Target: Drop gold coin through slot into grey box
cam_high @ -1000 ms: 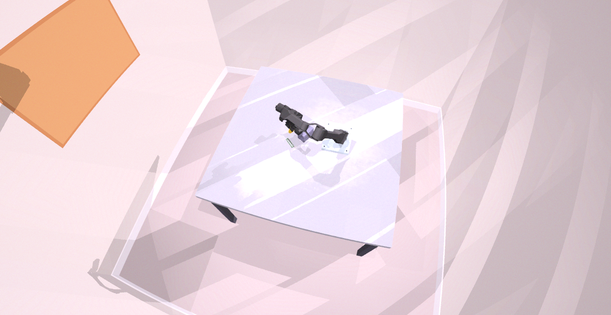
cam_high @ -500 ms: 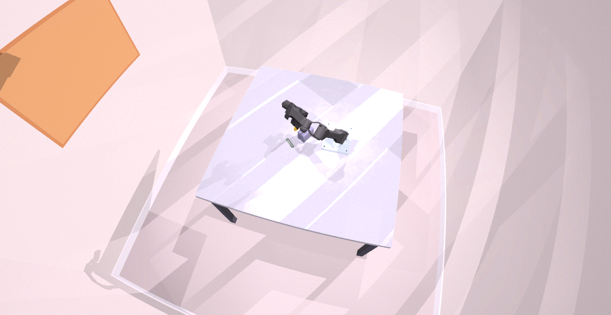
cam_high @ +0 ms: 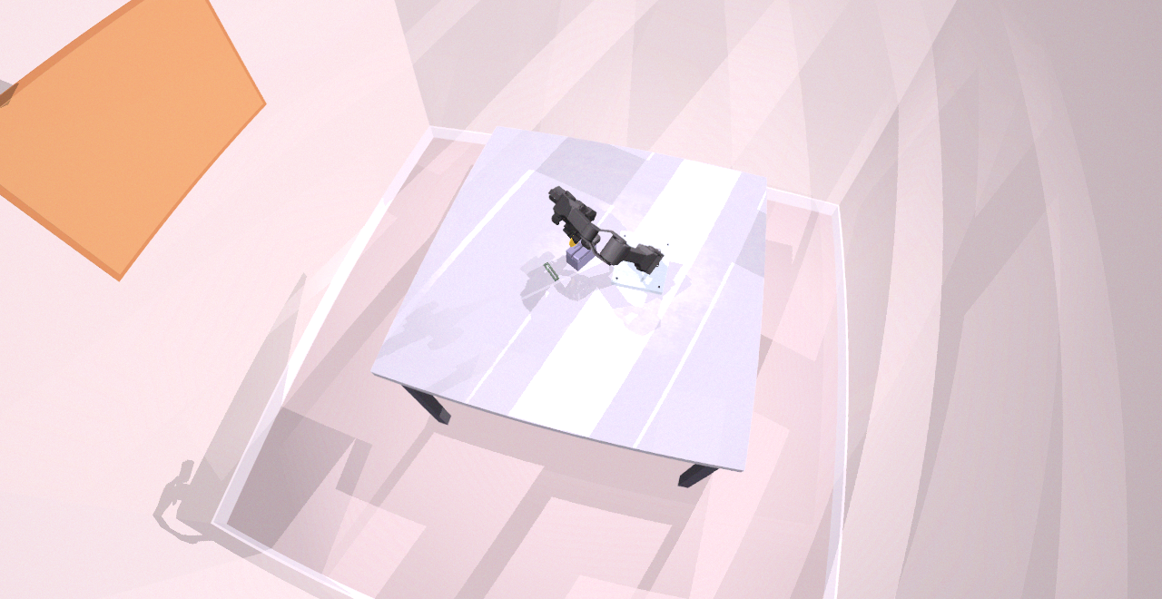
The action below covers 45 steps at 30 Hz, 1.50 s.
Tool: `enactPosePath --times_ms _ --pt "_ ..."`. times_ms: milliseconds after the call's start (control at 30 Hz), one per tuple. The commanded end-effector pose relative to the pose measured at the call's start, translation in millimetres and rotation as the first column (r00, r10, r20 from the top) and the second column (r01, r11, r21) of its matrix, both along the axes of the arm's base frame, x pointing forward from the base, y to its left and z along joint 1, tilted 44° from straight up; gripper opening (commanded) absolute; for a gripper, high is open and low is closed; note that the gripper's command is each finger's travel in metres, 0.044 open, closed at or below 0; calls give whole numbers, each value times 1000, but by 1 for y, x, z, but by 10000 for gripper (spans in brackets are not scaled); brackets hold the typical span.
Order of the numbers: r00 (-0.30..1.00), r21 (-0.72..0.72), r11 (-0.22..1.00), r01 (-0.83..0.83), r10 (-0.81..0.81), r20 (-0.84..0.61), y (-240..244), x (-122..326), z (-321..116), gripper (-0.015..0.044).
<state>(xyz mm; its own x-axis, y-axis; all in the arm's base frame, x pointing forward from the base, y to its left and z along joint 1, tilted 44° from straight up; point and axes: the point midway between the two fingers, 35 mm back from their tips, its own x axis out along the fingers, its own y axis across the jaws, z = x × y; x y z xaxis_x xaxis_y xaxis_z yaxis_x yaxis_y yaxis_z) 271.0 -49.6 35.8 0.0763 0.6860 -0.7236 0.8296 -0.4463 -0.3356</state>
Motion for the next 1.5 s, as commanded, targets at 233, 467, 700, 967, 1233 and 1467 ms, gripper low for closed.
enactPosePath --times_ms 233,467,700,967,1233,1467 --pt "1000 1 1000 -2 2 1 -3 -16 -6 0" --pt "1000 3 1000 1 -1 -2 -3 -13 -5 0" --pt "1000 3 1000 -4 4 3 -4 -16 -7 0" --pt "1000 2 1000 -10 10 8 -5 -18 -9 0" --pt "1000 2 1000 -9 9 7 -3 -20 -7 0" --pt "1000 5 1000 -4 4 5 -3 -18 -7 0"
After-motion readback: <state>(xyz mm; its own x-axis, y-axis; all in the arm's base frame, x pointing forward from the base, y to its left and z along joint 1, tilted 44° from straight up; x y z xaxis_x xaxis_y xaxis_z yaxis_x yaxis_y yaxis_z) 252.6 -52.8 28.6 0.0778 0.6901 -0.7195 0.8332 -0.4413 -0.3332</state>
